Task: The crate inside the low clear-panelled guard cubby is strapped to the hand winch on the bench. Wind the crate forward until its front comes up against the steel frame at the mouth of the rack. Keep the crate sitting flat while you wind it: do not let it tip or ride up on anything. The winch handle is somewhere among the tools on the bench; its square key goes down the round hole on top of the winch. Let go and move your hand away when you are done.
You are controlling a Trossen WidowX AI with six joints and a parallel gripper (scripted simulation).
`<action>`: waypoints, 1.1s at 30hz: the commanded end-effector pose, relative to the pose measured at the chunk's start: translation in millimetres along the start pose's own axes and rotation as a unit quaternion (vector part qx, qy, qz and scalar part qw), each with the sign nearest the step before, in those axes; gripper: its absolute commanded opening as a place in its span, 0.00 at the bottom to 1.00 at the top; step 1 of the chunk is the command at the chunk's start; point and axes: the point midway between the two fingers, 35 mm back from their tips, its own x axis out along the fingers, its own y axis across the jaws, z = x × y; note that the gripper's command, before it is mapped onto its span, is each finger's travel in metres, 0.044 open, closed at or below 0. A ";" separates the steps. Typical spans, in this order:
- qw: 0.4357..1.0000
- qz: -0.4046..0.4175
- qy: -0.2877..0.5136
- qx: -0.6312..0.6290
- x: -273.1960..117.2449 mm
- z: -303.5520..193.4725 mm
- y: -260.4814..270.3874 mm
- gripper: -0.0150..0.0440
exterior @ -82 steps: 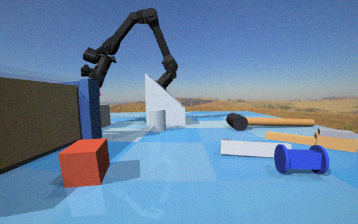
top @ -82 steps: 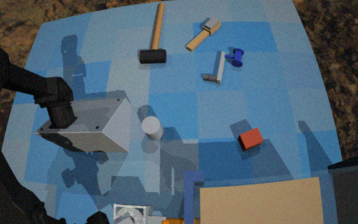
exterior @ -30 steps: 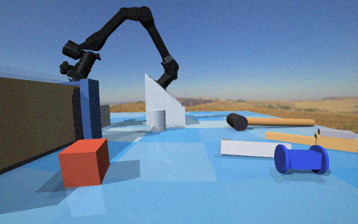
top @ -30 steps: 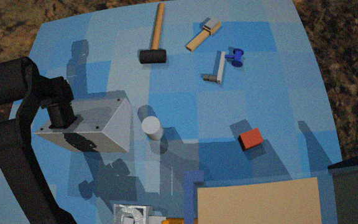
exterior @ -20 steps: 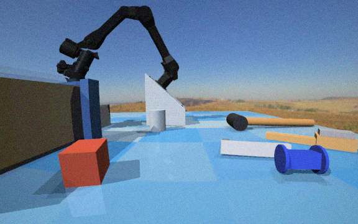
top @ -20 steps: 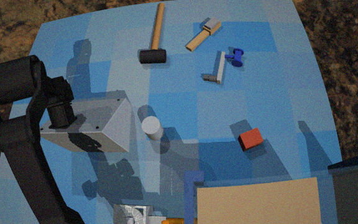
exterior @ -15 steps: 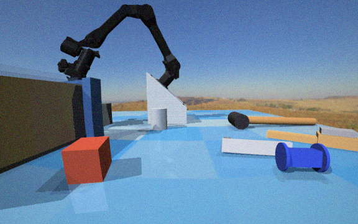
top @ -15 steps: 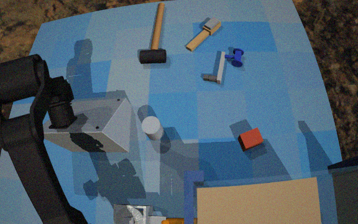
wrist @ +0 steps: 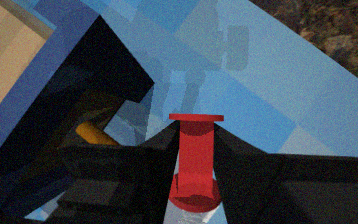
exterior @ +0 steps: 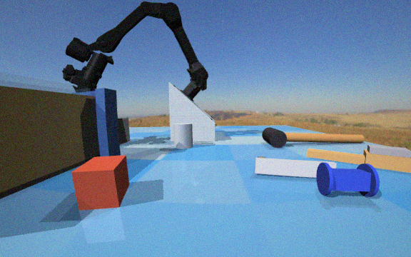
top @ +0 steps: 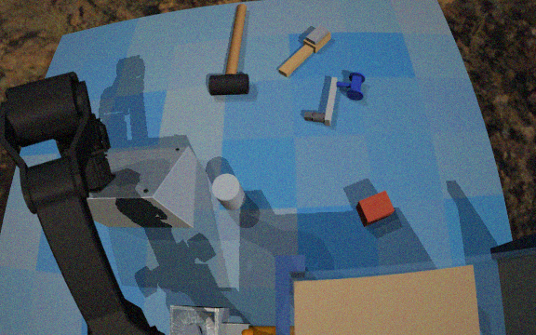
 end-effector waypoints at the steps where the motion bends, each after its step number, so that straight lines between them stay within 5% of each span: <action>1: 1.000 0.021 0.005 -0.006 -1.6 -1.0 23.5 0.25; 33: 1.000 0.023 0.007 -0.006 -8.9 -14.7 74.7 0.25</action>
